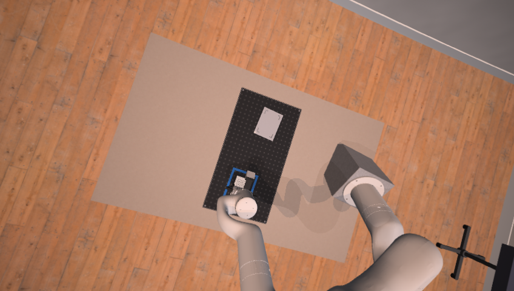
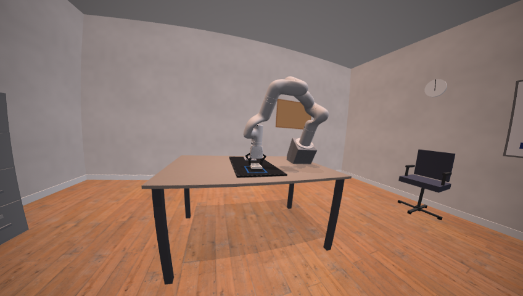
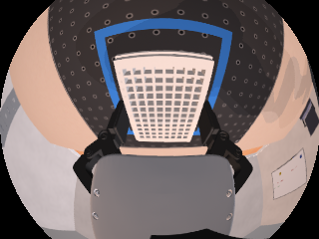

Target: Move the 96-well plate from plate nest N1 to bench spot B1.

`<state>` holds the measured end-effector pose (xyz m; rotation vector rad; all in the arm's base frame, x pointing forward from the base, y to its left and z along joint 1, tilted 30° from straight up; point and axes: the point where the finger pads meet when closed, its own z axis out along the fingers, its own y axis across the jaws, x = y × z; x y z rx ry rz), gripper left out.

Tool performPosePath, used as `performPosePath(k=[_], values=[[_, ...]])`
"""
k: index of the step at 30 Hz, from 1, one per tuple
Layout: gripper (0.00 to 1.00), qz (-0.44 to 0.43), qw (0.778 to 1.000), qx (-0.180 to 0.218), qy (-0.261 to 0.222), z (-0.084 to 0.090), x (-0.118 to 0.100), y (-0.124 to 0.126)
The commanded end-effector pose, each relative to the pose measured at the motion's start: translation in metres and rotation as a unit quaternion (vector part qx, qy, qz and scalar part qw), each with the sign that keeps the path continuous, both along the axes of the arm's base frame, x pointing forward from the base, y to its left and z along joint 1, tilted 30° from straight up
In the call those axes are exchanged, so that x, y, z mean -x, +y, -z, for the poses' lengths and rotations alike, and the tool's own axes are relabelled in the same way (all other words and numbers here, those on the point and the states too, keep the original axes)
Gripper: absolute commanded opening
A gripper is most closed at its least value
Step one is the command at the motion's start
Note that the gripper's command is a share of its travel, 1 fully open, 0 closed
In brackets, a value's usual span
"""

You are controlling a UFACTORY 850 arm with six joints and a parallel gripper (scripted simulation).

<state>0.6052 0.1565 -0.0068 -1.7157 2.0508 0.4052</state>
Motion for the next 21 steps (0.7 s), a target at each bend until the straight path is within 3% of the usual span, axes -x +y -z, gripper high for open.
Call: performPosePath(k=[1,21], values=[[0.0,0.0,1.0,0.0,-0.001,0.0051,-0.0016,0.0029],[0.0,0.0,1.0,0.0,-0.001,0.0067,-0.0019,0.0038]])
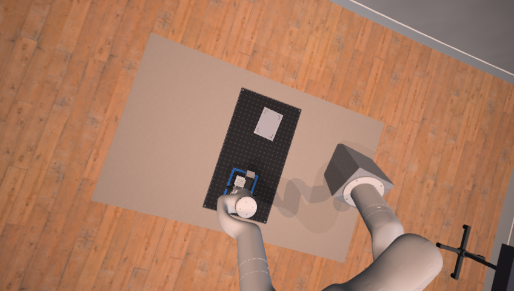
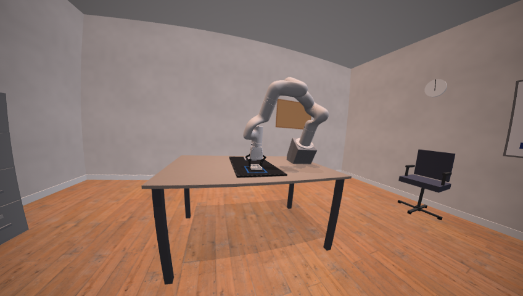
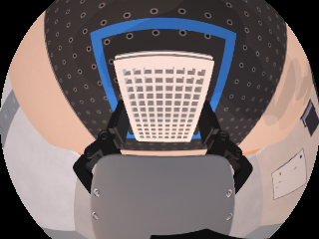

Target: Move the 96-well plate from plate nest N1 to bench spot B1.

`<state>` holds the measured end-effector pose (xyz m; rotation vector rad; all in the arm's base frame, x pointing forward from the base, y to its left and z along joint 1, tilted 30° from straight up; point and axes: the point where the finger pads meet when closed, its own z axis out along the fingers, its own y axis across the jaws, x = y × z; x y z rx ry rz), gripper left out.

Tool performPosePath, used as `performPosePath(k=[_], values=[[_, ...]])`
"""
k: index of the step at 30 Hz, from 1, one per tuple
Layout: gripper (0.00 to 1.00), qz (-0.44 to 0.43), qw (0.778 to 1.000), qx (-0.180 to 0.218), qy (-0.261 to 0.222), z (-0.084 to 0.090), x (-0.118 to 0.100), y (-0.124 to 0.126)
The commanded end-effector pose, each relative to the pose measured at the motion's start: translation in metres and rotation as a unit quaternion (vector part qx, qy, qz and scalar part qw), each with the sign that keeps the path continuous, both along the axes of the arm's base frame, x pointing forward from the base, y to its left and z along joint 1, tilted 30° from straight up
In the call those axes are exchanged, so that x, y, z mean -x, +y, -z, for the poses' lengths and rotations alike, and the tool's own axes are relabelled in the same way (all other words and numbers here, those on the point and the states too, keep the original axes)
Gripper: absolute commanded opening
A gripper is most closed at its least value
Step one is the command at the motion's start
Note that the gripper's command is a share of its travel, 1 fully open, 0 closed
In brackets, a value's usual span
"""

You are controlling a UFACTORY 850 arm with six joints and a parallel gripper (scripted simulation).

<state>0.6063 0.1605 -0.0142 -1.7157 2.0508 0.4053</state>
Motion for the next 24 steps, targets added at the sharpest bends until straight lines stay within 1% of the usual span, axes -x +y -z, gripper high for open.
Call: performPosePath(k=[1,24], values=[[0.0,0.0,1.0,0.0,-0.001,-0.0007,-0.0008,-0.0003],[0.0,0.0,1.0,0.0,-0.001,0.0022,-0.0012,0.0013]])
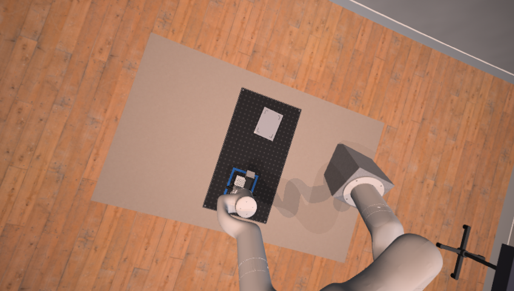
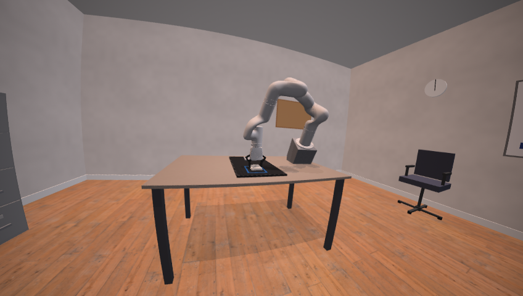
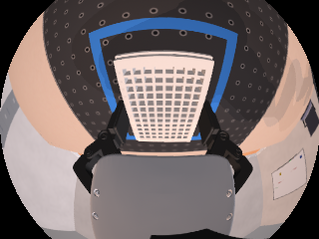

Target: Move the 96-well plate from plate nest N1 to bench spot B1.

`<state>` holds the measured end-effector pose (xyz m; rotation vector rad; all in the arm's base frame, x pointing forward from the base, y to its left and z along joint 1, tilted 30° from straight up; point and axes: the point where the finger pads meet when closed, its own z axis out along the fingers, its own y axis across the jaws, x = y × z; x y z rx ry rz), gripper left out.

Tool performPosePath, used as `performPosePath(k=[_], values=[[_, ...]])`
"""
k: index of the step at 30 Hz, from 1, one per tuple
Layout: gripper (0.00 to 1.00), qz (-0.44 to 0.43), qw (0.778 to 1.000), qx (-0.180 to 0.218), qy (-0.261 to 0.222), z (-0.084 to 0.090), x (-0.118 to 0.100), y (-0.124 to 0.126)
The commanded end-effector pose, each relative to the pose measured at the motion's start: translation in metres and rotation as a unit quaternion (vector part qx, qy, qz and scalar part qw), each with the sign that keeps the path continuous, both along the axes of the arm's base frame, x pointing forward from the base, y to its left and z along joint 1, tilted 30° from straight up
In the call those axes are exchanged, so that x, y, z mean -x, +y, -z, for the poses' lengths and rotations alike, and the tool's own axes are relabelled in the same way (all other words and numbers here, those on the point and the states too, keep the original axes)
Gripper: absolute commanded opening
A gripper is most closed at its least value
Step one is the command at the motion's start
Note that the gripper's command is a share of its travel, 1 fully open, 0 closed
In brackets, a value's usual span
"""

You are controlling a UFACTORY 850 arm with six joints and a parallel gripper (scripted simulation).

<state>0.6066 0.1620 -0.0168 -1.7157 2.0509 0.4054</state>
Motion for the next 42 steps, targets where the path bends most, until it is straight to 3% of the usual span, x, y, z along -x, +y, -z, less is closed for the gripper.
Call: performPosePath(k=[1,42], values=[[0.0,0.0,1.0,0.0,-0.001,-0.0004,-0.0009,-0.0001],[0.0,0.0,1.0,0.0,-0.001,0.0049,-0.0017,0.0029]])
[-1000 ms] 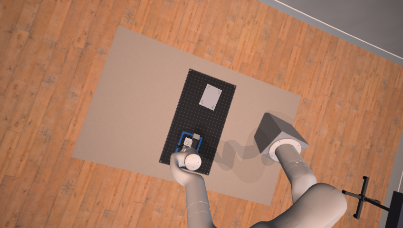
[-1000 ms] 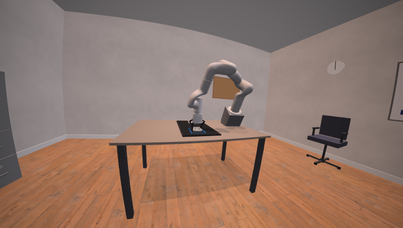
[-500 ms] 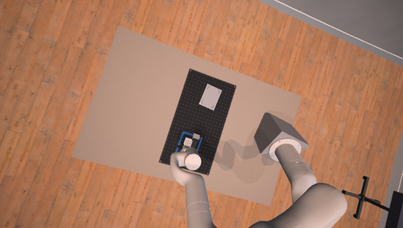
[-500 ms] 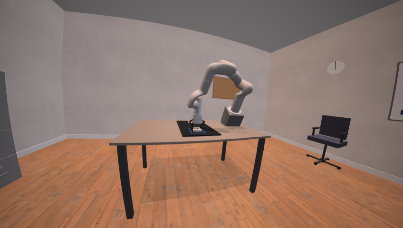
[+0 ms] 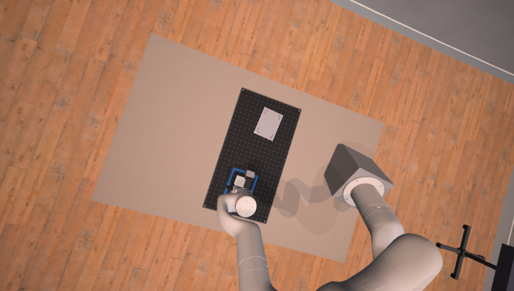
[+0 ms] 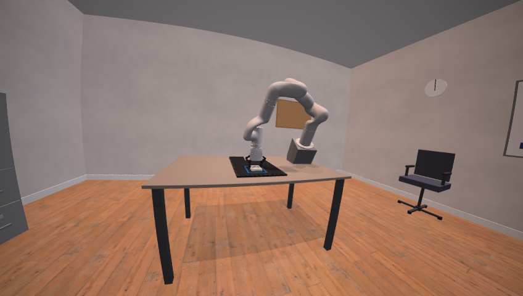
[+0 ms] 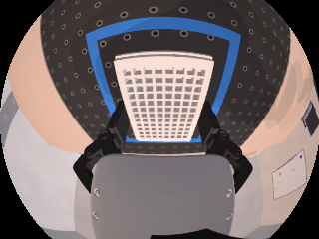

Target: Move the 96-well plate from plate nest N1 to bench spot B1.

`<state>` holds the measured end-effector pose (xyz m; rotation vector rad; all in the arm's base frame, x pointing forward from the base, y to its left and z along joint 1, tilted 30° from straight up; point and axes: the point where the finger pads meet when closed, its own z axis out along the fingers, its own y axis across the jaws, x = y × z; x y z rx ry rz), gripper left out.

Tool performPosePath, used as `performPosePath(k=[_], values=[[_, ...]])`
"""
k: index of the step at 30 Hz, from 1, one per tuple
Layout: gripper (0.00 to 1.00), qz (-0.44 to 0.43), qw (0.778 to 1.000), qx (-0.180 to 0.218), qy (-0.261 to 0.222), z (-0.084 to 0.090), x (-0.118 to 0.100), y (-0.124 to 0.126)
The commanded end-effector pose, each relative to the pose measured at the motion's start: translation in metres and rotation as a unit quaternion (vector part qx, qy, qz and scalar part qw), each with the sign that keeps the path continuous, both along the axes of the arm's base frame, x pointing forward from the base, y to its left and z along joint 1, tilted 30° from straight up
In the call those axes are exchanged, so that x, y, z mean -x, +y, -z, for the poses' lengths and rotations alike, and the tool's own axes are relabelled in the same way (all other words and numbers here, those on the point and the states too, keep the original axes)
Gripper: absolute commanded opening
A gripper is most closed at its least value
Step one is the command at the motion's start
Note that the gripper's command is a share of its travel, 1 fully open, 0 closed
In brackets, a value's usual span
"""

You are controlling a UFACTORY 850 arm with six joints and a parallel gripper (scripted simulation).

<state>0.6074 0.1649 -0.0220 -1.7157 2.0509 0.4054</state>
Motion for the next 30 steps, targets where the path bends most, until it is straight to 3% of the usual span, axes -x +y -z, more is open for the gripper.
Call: performPosePath(k=[1,12,13,30], values=[[0.0,0.0,1.0,0.0,-0.001,-0.0002,-0.0009,0.0],[0.0,0.0,1.0,0.0,-0.001,0.001,-0.0011,0.0007],[1.0,0.0,1.0,0.0,-0.001,0.0016,-0.0012,0.001],[1.0,0.0,1.0,0.0,-0.001,0.0015,-0.0012,0.001]])
